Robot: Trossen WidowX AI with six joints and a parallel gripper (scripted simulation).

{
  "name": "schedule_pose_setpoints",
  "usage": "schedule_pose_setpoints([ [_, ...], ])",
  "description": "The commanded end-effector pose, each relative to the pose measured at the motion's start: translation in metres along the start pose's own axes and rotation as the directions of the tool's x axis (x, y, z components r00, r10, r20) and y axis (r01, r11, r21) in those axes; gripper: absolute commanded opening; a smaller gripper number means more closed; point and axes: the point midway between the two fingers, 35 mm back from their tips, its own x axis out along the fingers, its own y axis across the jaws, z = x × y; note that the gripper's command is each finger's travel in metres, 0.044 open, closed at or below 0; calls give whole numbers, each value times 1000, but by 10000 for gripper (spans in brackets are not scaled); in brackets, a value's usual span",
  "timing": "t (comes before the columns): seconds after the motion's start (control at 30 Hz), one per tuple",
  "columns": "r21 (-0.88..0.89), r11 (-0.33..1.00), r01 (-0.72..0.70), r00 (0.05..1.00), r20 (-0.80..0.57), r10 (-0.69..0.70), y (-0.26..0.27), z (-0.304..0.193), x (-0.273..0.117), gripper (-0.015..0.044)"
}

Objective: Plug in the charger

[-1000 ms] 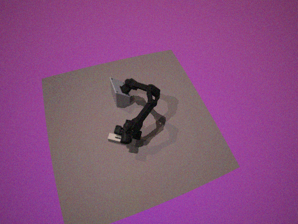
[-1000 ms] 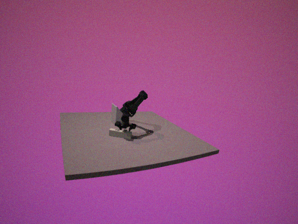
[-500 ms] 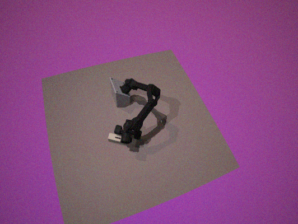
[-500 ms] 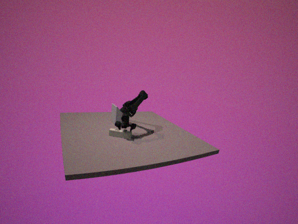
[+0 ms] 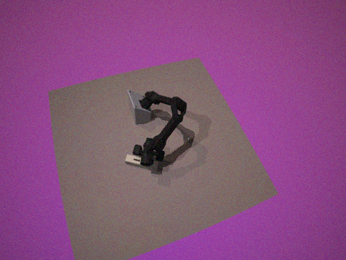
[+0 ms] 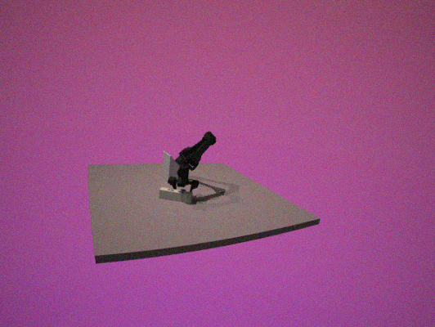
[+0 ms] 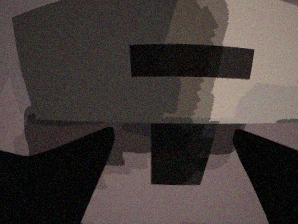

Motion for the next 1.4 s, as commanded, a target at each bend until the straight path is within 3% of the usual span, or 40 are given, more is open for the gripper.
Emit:
schedule_pose_setpoints([
  [0.0, 1, 1000, 0, 1000, 3, 0, 0, -1, 0, 440],
  [1.37, -3, 1000, 1, 1000, 10, -1, 0, -27, 2, 440],
])
